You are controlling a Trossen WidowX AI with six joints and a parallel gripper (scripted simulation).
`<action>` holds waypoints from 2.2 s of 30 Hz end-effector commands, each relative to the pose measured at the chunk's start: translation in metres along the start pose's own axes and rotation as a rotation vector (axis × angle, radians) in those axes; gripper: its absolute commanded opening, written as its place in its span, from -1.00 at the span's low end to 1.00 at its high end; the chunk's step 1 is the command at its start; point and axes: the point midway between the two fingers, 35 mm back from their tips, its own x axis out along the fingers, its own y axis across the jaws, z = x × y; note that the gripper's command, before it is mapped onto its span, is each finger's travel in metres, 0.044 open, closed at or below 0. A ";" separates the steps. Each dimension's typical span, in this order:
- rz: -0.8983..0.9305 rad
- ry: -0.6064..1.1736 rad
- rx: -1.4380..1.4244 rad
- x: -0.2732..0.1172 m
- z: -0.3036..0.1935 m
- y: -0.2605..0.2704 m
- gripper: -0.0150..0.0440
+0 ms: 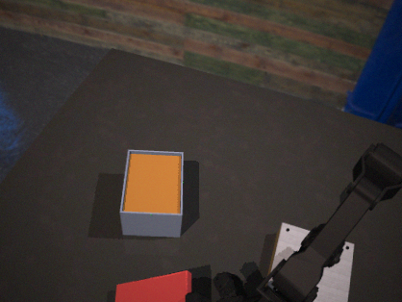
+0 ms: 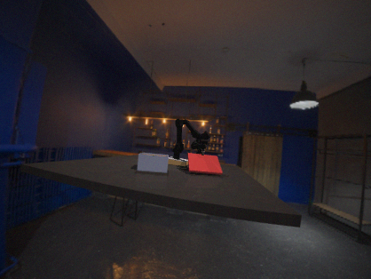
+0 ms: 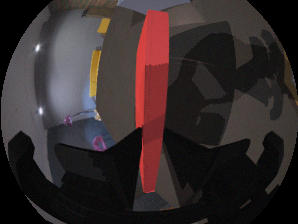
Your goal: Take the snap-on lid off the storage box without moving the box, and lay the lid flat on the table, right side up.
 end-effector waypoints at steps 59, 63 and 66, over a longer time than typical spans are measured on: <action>0.007 -0.005 0.005 0.032 0.001 -0.037 -0.49; 0.007 -0.005 0.005 0.034 0.001 -0.039 -0.49; 0.007 -0.005 0.005 0.036 0.001 -0.041 -0.49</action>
